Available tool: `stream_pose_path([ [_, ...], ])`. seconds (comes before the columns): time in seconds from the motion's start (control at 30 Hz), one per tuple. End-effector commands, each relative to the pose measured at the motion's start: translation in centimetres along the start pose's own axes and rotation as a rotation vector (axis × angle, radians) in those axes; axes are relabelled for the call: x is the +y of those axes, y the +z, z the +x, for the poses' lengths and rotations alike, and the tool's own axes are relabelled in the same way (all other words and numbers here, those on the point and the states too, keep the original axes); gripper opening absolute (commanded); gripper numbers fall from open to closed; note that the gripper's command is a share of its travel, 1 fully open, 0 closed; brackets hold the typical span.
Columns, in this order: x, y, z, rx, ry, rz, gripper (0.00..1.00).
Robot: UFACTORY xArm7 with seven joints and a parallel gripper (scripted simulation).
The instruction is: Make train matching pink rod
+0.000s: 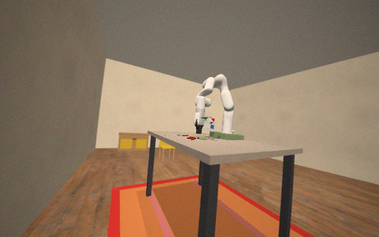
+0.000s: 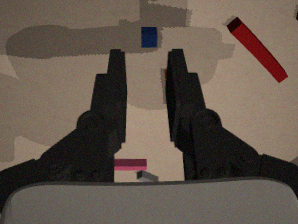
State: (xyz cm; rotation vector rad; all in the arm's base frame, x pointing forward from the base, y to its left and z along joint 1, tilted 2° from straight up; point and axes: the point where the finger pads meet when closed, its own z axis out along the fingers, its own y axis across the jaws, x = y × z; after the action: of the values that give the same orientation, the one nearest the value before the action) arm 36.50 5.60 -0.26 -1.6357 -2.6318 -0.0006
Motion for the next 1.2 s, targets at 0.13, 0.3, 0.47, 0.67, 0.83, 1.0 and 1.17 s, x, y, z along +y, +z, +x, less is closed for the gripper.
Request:
stream_pose_path([
  [0.13,0.2,1.3,-0.1,-0.005,0.001,-0.002,0.24],
  [0.3,0.2,1.7,0.0,-0.005,0.001,-0.002,0.24],
  [0.47,0.2,2.1,0.0,-0.005,0.001,-0.003,0.24],
  [0.67,0.3,2.3,0.0,-0.005,0.001,-0.002,0.24],
  [0.83,0.3,2.3,0.0,-0.005,0.001,-0.002,0.24],
  [1.0,0.3,2.3,0.0,-0.005,0.001,-0.002,0.24],
  [1.17,0.3,2.3,0.0,-0.005,0.001,-0.002,0.24],
])
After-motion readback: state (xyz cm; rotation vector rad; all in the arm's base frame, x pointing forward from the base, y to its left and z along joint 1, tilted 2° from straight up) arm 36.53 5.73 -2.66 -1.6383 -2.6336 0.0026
